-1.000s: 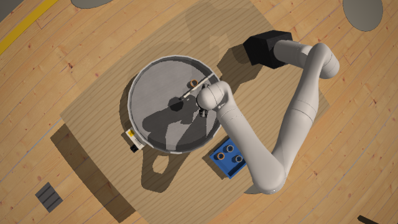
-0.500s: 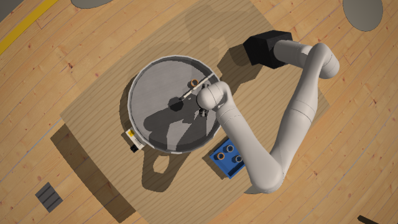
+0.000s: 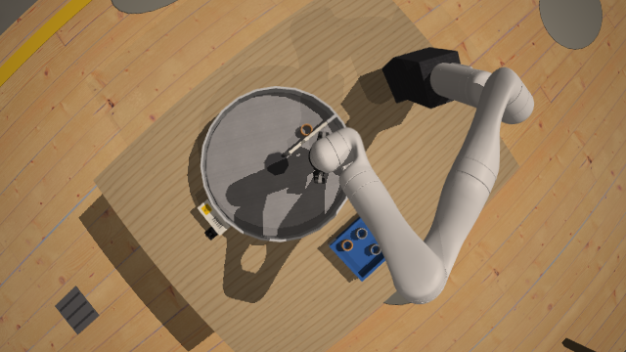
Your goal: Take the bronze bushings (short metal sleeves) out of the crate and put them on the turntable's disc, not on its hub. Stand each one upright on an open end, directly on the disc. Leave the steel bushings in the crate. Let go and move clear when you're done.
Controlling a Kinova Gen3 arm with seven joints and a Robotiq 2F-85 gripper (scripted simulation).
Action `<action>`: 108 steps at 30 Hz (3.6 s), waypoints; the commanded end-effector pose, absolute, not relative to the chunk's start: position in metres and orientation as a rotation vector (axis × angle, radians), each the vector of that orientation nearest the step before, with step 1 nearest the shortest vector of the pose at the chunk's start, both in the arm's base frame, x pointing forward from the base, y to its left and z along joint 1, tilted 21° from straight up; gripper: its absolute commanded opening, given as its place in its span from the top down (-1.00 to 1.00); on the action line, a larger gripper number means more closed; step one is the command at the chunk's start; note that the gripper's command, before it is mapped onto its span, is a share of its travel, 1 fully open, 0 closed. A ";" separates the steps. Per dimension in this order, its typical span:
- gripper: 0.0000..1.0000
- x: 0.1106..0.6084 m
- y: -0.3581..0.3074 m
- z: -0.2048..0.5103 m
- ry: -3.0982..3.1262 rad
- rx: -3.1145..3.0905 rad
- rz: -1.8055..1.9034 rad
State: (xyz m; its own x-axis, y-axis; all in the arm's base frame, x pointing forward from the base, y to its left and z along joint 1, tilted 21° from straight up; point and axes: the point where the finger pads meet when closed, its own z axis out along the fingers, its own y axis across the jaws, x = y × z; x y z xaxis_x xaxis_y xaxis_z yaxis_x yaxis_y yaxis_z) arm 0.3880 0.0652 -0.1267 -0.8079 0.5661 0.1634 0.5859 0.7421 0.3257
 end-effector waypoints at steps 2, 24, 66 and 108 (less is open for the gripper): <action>1.00 0.389 0.065 -0.126 -2.883 -0.955 -0.567; 1.00 0.389 0.065 -0.126 -2.883 -0.955 -0.567; 1.00 0.389 0.067 -0.132 -2.883 -0.955 -0.567; 0.20 0.389 0.067 -0.132 -2.883 -0.955 -0.567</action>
